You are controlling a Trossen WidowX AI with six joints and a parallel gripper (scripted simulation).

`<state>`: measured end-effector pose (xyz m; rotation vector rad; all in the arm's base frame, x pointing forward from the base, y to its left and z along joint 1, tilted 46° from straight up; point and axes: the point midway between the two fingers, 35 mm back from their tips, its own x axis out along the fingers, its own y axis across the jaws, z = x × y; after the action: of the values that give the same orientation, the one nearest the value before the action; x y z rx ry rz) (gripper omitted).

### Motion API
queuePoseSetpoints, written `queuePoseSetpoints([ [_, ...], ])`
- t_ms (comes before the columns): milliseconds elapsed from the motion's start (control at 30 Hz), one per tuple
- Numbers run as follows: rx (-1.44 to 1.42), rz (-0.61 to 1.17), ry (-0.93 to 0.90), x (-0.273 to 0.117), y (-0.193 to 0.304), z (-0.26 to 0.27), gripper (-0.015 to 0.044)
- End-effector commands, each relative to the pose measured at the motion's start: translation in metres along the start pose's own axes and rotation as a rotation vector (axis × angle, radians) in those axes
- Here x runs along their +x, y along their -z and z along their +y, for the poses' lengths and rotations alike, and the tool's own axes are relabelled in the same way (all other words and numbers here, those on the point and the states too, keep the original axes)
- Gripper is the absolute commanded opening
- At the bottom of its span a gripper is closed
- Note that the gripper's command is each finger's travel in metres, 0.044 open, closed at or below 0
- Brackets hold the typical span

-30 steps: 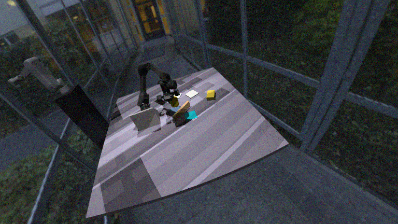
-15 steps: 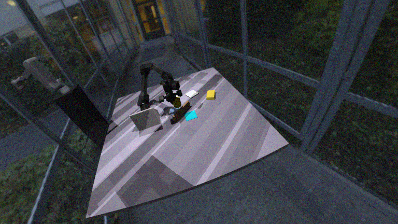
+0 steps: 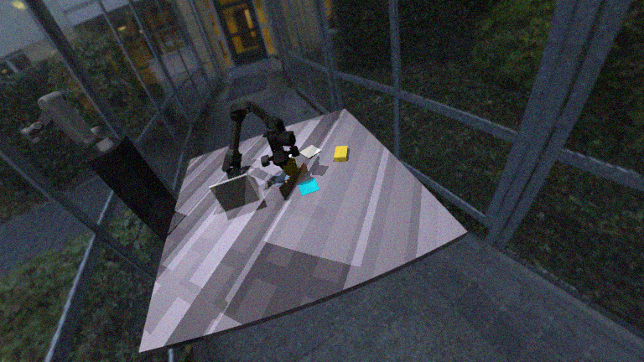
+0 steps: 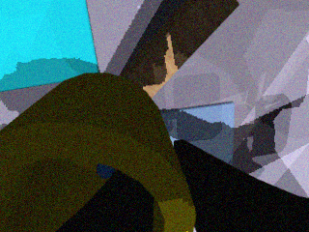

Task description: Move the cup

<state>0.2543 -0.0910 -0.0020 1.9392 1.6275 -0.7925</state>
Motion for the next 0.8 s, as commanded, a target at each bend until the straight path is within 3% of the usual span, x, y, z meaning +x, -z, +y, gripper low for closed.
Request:
queuePoseSetpoints([
  [0,-0.010,-0.009,-0.004,-0.003,-0.008,0.008,0.0000],
  [767,-0.011,-0.011,-0.006,-0.005,-0.036,0.035,0.0000],
])
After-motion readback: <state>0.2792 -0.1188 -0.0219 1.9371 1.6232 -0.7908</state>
